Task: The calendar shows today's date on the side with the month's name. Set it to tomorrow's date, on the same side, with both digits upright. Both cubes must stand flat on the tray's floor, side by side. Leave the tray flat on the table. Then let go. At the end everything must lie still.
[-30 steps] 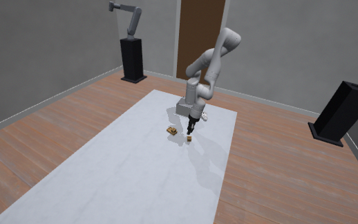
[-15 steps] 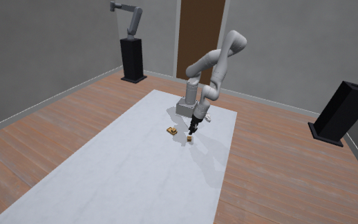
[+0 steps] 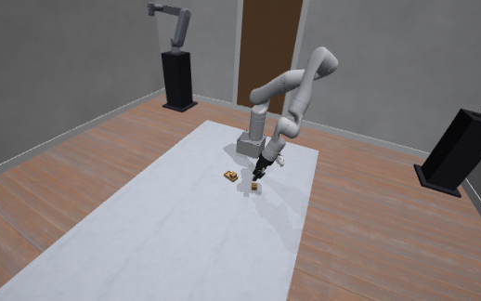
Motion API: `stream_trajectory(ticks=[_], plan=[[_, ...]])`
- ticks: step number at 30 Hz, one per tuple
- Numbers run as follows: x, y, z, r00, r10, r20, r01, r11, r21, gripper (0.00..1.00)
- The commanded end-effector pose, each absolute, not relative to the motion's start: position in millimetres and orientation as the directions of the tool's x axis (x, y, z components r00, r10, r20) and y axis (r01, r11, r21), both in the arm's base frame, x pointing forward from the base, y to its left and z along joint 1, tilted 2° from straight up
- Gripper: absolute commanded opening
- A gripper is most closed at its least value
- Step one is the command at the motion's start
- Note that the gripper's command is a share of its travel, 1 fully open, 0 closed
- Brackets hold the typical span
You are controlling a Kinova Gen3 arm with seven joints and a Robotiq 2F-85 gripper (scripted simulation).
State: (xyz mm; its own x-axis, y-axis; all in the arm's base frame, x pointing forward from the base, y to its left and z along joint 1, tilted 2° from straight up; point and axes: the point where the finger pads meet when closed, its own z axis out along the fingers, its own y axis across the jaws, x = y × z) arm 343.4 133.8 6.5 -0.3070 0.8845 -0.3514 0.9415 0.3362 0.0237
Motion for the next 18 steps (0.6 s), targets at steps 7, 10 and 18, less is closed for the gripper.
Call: stream_trajectory(ticks=[7,10,18], plan=[[339.9,142.3,3.1,-0.322,0.825,-0.464,0.927,0.374,0.021,0.46],[340.6,143.3,4.6,-0.315,0.812,-0.491,0.926,0.376,0.028,0.46],[340.9,143.8,5.2,-0.311,0.805,-0.506,0.926,0.376,0.03,0.46]])
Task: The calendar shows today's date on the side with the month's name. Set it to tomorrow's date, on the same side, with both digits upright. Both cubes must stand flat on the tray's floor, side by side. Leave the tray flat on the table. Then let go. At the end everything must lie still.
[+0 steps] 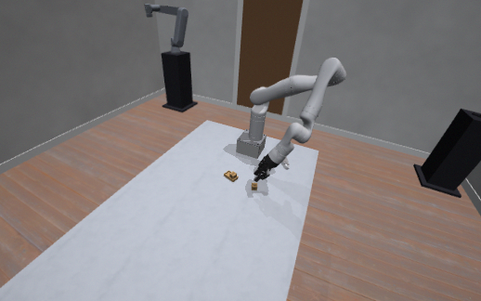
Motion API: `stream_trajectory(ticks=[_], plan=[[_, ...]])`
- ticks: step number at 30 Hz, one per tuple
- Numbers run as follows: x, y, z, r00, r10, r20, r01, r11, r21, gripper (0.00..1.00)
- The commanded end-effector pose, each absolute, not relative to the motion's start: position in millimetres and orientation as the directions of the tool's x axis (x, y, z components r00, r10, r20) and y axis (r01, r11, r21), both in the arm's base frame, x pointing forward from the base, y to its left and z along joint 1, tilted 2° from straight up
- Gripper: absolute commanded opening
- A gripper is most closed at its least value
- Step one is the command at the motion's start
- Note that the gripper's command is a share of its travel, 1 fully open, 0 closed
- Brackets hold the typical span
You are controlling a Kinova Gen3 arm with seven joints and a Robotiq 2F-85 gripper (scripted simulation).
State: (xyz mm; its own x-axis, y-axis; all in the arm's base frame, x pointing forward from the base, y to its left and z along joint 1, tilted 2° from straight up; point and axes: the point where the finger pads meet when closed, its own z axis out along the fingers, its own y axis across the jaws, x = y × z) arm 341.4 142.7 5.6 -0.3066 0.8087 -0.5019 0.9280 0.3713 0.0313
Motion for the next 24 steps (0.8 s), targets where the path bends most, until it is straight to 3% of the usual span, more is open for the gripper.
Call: stream_trajectory(ticks=[1,24], plan=[[340.8,143.9,5.0,-0.31,0.802,-0.51,0.926,0.376,0.029,0.46],[340.1,146.2,3.4,-0.245,0.661,-0.709,0.926,0.377,0.031,0.46]])
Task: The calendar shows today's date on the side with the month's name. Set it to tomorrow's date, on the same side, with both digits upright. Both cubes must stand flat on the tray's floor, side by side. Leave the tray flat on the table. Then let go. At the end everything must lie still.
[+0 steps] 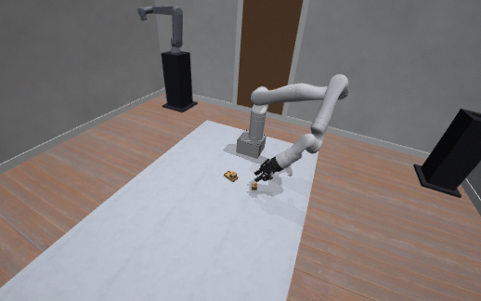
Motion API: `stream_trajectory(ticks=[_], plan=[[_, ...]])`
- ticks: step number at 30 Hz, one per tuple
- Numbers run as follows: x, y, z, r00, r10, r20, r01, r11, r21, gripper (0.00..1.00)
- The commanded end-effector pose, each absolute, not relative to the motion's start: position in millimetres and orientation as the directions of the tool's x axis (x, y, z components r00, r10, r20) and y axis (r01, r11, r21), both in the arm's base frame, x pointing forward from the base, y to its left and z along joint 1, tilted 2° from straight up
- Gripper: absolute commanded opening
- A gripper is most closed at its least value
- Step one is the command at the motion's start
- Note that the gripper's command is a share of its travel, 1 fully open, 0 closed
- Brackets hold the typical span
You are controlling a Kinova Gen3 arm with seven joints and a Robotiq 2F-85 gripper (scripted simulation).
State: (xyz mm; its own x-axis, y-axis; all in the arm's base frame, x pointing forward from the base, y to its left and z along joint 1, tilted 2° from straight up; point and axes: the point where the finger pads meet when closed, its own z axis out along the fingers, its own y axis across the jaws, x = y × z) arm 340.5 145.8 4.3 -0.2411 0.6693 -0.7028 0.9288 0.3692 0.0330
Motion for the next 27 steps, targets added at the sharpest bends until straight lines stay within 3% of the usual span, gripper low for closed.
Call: stream_trajectory(ticks=[1,27], plan=[[340.1,146.2,3.5,-0.245,0.661,-0.709,0.926,0.377,0.031,0.46],[340.2,146.2,-2.4,-0.245,0.661,-0.709,0.926,0.377,0.031,0.46]])
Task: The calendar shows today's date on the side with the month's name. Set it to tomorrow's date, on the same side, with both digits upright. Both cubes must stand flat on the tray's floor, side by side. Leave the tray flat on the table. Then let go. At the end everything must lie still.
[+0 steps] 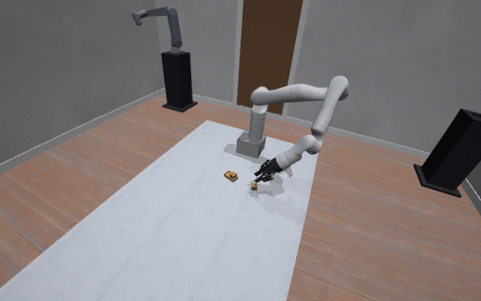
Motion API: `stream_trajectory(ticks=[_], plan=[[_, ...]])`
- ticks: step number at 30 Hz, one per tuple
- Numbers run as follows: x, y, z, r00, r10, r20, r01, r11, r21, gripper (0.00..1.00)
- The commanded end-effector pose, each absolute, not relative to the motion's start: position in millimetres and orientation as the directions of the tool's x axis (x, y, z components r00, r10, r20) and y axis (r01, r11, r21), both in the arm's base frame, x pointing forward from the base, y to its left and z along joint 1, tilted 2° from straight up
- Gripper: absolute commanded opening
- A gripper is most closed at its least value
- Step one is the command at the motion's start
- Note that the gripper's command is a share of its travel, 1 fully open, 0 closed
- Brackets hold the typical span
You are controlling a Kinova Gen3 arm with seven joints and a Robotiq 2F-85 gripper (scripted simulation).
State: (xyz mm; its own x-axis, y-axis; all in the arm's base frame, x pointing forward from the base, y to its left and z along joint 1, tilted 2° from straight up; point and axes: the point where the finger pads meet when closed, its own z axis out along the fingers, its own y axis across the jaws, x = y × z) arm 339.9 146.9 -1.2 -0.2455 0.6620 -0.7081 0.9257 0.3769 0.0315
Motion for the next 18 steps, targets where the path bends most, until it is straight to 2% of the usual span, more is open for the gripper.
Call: stream_trajectory(ticks=[1,18], plan=[[340.3,146.3,-3.4,-0.245,0.661,-0.709,0.926,0.377,0.031,0.46],[341.0,146.5,-28.1,-0.245,0.661,-0.709,0.926,0.377,0.031,0.46]])
